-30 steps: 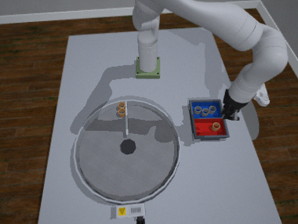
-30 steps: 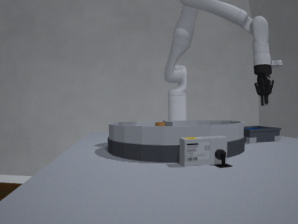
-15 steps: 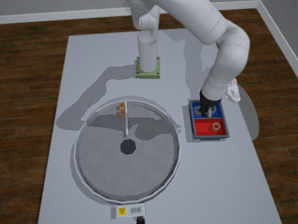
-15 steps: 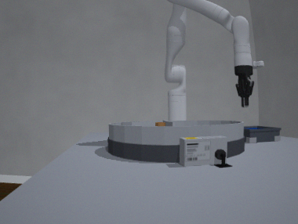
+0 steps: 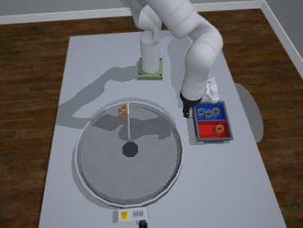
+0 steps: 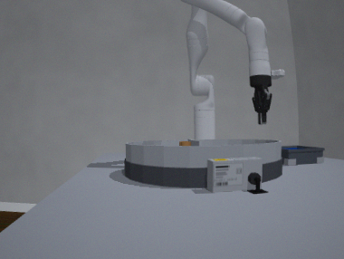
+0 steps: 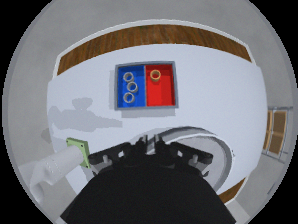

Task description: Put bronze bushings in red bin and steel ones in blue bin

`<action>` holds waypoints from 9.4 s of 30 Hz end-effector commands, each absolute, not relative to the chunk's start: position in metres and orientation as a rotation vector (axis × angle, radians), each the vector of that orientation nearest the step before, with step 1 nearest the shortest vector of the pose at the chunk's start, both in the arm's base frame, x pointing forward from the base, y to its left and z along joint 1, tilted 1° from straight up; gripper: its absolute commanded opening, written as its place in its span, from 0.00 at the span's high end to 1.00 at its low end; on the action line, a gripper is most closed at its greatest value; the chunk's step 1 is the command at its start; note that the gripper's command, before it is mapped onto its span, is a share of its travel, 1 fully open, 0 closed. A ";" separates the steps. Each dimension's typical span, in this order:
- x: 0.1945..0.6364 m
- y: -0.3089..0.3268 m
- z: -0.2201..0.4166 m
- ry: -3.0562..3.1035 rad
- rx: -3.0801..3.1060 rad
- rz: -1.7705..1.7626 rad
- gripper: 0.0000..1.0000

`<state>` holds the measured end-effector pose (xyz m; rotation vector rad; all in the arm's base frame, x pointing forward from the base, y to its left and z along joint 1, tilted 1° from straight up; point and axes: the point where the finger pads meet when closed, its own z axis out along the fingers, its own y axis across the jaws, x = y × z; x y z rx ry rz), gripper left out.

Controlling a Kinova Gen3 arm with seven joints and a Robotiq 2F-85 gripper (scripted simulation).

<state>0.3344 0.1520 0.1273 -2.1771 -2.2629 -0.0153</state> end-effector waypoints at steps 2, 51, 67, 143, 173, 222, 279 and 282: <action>0.338 0.109 0.130 -2.224 -2.233 -0.019 0.86; 0.322 -0.102 0.121 -2.225 -2.233 -0.019 0.86; 0.322 -0.102 0.095 -2.225 -2.234 -0.018 0.86; 0.323 -0.102 0.053 -2.225 -2.236 -0.019 1.00; 0.323 -0.102 0.053 -2.225 -2.236 -0.019 1.00; 0.323 -0.102 0.064 -2.224 -2.235 -0.017 1.00; 0.323 -0.102 0.081 -2.224 -2.235 -0.017 1.00; 0.323 -0.102 0.083 -2.224 -2.235 -0.017 1.00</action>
